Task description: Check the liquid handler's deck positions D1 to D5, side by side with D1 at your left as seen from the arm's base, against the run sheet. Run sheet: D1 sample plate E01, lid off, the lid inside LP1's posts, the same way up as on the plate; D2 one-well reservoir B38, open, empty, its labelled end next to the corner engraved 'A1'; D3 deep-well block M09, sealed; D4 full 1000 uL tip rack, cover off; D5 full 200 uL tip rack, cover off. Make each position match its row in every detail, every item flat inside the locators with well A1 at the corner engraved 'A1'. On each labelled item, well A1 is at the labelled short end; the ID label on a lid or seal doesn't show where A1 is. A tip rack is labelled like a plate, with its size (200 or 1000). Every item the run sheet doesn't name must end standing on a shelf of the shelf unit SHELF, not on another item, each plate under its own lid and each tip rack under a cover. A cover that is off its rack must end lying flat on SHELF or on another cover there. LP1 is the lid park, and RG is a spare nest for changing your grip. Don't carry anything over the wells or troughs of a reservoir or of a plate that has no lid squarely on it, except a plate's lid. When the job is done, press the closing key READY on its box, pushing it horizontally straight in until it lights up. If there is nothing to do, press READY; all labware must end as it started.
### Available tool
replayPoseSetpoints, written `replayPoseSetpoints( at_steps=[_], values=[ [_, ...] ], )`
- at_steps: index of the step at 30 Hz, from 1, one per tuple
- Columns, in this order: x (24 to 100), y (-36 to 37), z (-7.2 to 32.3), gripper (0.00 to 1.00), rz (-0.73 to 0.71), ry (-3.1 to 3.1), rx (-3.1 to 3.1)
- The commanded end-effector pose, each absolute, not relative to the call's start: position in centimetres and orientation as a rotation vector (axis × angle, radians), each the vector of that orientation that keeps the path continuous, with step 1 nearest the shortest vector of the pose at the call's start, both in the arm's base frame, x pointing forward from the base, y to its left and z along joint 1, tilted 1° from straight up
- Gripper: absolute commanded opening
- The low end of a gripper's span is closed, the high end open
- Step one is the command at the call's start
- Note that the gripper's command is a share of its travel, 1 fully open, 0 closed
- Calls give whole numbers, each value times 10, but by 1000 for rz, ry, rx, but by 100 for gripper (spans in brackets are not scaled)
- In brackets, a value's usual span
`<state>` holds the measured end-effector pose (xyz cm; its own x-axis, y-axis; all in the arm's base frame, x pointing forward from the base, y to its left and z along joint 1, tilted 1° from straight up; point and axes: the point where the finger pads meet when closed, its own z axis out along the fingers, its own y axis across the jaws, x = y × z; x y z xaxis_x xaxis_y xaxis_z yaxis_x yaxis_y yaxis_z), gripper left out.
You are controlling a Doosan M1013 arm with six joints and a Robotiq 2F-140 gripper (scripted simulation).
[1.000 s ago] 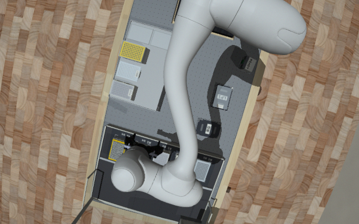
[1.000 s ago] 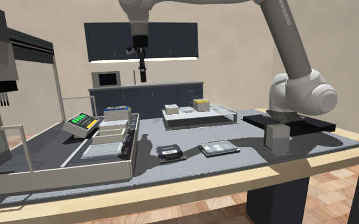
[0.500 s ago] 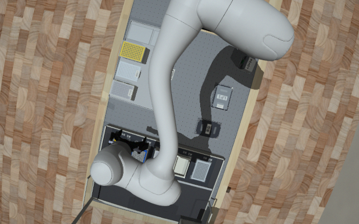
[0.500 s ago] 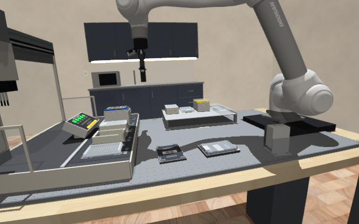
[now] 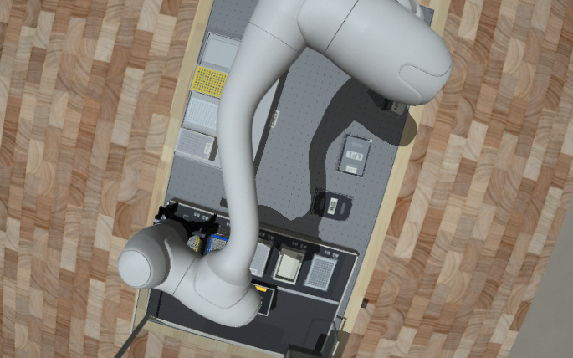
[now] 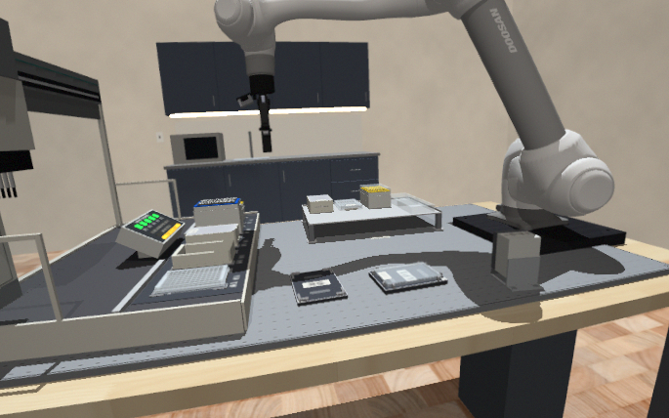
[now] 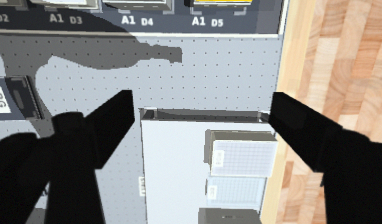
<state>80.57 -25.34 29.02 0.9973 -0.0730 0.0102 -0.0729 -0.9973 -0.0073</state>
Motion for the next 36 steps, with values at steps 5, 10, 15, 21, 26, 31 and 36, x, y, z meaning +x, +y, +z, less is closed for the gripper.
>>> replayPoseSetpoints(
  at_steps=[5, 10, 15, 21, 26, 31, 36],
  values=[
    [805, -283, 291, 79, -19, 108, -3125],
    [805, -296, 291, 79, -22, 109, -3126],
    [826, -292, 291, 79, -19, 113, -3125],
    [846, -293, 291, 79, -19, 114, -3125],
    [871, -294, 292, 79, -18, 113, -3125],
    [896, -295, 292, 79, -18, 113, -3125],
    [916, -296, 292, 79, -18, 113, -3126]
  ],
)
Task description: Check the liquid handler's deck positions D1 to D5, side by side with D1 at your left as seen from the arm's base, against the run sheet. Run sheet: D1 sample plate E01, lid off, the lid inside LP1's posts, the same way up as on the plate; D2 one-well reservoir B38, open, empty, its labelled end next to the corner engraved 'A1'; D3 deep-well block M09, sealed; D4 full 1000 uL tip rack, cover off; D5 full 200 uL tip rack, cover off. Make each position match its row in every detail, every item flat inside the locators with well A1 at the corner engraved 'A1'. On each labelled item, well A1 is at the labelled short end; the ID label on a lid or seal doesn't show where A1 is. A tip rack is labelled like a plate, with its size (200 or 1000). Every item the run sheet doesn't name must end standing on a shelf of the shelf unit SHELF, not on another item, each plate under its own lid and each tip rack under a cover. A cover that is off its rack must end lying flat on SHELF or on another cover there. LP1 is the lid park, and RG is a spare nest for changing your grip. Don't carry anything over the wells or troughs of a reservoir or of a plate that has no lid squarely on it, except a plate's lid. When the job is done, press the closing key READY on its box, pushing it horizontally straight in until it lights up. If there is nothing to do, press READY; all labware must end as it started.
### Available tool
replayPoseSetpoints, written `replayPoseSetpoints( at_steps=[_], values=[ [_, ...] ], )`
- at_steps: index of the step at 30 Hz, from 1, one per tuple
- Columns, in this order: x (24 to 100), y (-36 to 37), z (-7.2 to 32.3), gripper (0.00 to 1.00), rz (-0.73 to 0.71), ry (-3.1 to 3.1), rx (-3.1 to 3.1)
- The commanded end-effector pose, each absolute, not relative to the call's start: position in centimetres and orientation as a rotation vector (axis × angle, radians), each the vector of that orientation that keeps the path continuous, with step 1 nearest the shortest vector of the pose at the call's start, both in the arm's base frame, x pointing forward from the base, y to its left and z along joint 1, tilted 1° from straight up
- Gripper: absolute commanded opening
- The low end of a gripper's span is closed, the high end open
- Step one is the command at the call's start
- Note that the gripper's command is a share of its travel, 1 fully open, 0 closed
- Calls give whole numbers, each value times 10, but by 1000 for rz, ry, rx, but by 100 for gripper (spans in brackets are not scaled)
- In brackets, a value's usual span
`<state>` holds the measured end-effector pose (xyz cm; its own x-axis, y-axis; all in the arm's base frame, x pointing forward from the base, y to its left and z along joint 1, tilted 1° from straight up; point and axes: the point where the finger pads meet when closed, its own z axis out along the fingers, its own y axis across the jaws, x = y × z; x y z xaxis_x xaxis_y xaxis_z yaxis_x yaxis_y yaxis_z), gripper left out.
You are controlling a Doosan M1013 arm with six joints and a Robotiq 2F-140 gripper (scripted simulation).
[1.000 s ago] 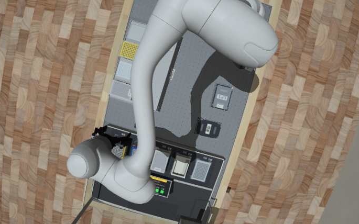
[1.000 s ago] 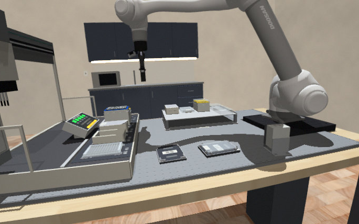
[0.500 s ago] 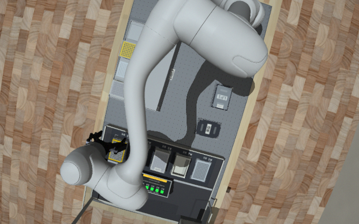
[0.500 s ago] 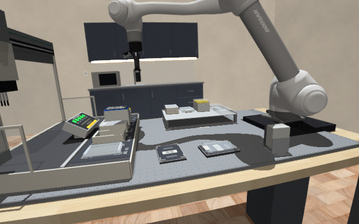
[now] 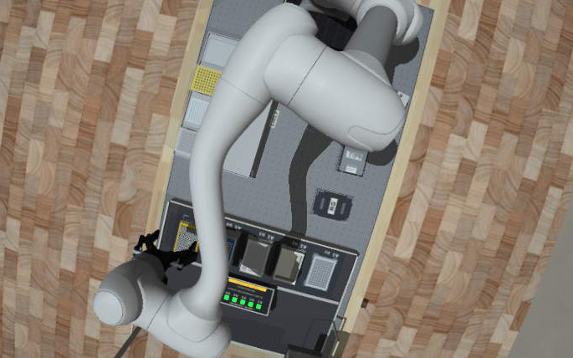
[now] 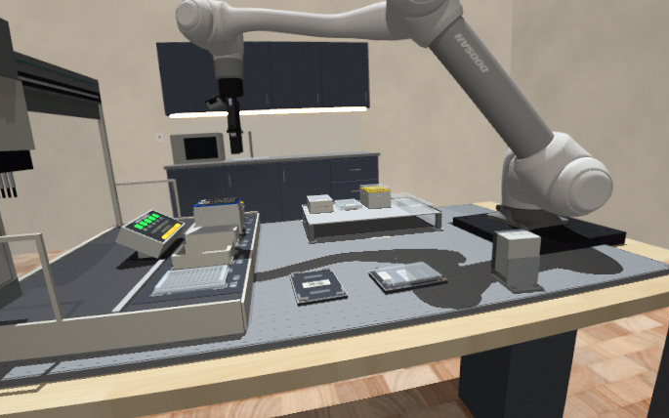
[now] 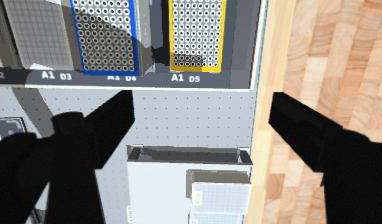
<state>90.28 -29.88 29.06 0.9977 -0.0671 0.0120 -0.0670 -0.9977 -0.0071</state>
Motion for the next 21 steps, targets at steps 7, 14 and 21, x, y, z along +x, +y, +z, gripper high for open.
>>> replayPoseSetpoints(
  at_steps=[7, 14, 21],
  values=[
    [946, -297, 292, 79, -18, 113, -3126],
    [968, -299, 293, 79, -18, 114, -3126],
    [968, -300, 294, 79, -22, 115, -3126]
  ],
)
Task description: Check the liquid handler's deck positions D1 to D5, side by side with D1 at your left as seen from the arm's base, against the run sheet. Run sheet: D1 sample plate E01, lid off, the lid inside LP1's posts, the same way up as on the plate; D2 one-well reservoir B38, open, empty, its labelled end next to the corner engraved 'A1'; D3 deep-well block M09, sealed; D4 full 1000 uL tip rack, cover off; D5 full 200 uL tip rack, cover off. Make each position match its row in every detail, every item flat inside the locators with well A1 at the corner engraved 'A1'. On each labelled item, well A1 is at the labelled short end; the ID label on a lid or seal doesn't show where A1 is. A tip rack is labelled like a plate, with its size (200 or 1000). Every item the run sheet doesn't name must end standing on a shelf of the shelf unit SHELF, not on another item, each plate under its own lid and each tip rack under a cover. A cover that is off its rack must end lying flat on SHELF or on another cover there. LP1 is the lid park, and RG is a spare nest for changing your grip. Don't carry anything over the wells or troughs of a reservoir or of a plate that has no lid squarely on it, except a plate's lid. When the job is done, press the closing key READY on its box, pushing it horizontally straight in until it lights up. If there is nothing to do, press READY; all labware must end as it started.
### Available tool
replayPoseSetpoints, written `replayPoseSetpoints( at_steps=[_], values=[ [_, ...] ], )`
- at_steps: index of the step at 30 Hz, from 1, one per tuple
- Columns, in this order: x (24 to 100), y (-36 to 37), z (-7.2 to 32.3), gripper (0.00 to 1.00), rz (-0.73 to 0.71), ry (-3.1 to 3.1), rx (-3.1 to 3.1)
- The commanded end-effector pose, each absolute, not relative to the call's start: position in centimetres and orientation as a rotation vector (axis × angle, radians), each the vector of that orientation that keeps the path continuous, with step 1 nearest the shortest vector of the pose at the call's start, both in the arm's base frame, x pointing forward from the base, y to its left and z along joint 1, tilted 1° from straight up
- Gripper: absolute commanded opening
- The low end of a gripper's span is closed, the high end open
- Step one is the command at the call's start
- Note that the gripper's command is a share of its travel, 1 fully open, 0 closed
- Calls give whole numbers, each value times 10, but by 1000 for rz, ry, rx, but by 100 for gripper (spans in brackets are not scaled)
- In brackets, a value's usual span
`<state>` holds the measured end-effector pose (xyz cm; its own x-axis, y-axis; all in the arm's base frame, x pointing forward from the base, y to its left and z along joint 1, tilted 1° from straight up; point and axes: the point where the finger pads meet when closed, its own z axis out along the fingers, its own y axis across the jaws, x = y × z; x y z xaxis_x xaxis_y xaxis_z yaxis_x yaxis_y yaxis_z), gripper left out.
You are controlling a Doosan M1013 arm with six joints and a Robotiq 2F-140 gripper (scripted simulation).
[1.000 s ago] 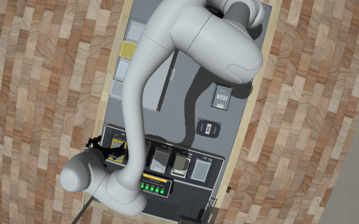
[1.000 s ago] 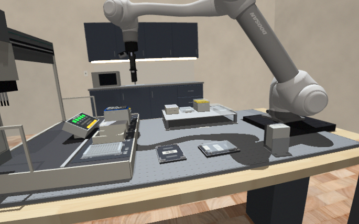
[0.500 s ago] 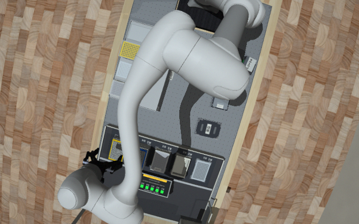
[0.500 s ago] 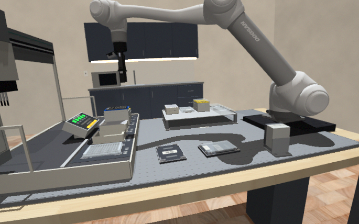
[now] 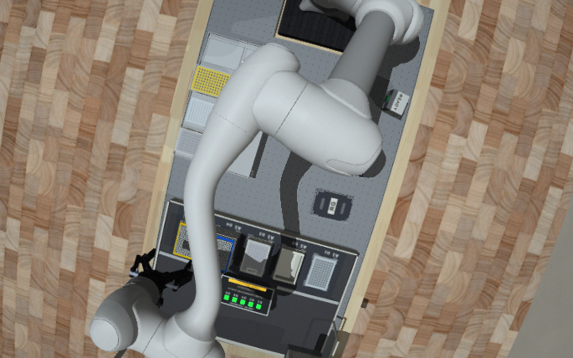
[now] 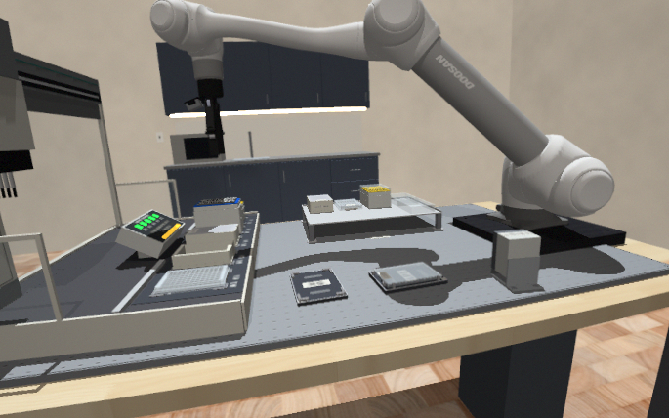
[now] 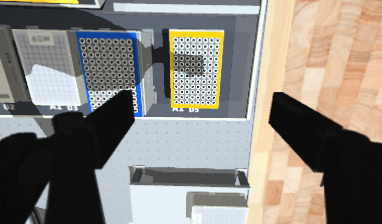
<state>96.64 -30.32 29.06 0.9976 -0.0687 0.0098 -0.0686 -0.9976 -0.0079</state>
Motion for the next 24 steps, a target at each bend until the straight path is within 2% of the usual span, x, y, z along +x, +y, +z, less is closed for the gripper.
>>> replayPoseSetpoints(
  at_steps=[1, 24],
  values=[
    [967, -302, 293, 79, -21, 110, -3130],
    [969, -300, 269, 79, -26, 114, -3127]
  ],
)
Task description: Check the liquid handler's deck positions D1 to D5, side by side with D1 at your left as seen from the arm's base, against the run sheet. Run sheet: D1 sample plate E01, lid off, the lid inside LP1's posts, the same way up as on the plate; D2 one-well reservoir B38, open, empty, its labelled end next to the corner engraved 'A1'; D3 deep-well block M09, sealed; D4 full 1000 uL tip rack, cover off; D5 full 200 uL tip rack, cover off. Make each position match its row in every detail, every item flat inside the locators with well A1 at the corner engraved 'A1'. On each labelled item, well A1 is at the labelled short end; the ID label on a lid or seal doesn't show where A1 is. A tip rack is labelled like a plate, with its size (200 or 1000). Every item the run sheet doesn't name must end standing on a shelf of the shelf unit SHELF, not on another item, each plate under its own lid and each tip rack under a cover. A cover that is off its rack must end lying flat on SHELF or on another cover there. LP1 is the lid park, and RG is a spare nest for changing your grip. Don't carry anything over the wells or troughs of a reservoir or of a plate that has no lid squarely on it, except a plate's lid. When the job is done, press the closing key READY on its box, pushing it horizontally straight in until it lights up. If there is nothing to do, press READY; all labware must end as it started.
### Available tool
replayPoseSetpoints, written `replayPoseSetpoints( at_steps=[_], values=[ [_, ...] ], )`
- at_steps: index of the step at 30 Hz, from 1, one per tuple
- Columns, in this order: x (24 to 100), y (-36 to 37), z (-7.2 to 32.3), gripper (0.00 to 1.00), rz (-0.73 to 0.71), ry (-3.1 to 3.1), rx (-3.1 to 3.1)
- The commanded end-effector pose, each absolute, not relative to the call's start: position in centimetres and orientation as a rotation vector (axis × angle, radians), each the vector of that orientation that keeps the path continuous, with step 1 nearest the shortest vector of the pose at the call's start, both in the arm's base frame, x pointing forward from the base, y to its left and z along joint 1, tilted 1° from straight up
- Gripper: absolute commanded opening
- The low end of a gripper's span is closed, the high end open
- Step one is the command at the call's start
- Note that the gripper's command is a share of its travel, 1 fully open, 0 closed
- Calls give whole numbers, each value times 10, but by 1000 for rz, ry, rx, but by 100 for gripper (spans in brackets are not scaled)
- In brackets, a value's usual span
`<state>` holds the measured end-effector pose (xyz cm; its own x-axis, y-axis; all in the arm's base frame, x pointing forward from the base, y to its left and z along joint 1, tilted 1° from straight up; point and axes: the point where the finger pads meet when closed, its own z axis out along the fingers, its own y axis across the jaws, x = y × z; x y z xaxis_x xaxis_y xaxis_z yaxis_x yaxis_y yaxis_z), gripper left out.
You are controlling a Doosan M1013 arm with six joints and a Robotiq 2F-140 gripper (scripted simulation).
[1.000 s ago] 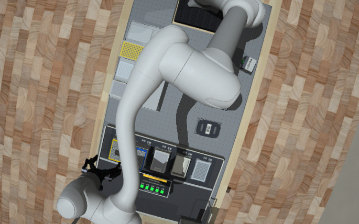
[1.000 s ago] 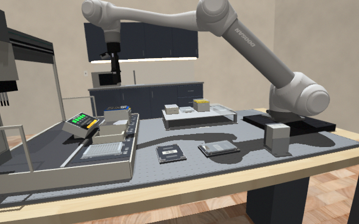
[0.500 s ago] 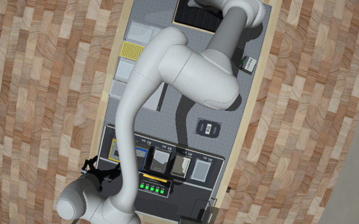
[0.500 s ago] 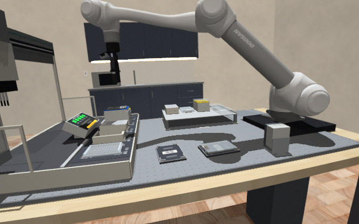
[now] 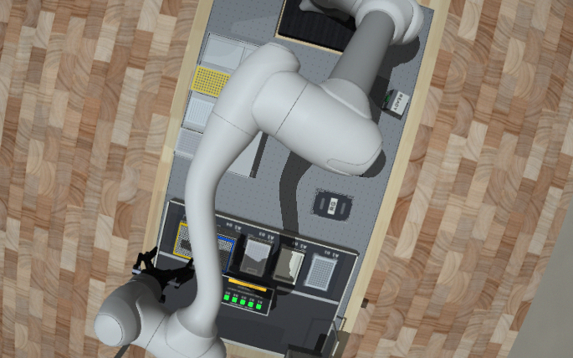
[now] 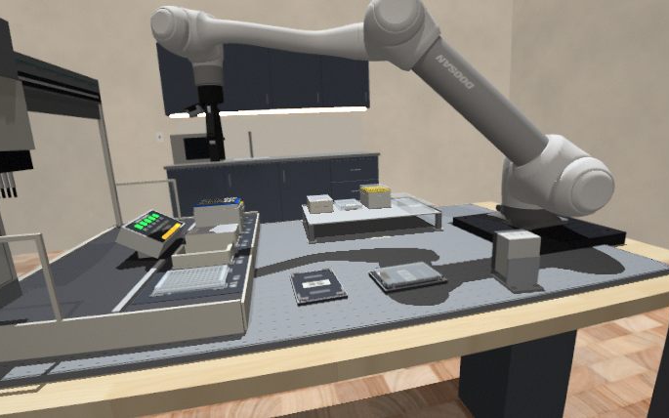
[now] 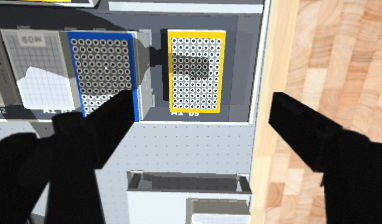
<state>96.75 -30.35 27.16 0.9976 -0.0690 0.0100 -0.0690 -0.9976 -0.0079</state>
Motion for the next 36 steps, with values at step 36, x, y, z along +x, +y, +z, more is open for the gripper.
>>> replayPoseSetpoints(
  at_steps=[36],
  values=[
    [969, -299, 213, 79, -22, 114, -3127]
  ],
)
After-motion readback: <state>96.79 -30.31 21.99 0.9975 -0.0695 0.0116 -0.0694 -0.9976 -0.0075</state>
